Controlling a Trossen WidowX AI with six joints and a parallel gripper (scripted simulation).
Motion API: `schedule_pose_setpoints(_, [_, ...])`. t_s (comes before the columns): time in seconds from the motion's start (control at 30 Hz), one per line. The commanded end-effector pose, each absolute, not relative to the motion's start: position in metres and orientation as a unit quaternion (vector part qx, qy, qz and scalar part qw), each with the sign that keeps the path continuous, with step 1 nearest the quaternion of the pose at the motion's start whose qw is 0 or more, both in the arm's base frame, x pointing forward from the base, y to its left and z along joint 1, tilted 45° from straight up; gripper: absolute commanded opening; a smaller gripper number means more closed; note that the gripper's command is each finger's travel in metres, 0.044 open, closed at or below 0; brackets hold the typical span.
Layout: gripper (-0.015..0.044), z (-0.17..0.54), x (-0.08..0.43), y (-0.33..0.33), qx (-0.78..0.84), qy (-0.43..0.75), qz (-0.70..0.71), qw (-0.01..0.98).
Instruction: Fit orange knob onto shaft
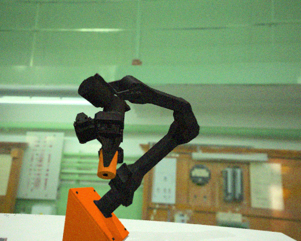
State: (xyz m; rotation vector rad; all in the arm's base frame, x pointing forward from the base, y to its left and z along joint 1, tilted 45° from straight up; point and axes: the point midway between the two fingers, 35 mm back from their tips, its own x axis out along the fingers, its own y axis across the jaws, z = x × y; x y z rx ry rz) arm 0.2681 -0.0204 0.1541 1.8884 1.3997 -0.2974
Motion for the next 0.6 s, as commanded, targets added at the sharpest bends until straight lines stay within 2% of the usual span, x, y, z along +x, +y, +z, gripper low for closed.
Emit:
schedule_pose_setpoints(0.0, [0.0, 0.166, 0.264, -0.025, 0.766, 0.508, -0.095, 0.384])
schedule_pose_setpoints(0.57, [0.0, 0.197, 0.251, -0.041, 0.842, 0.369, -0.03, 0.393])
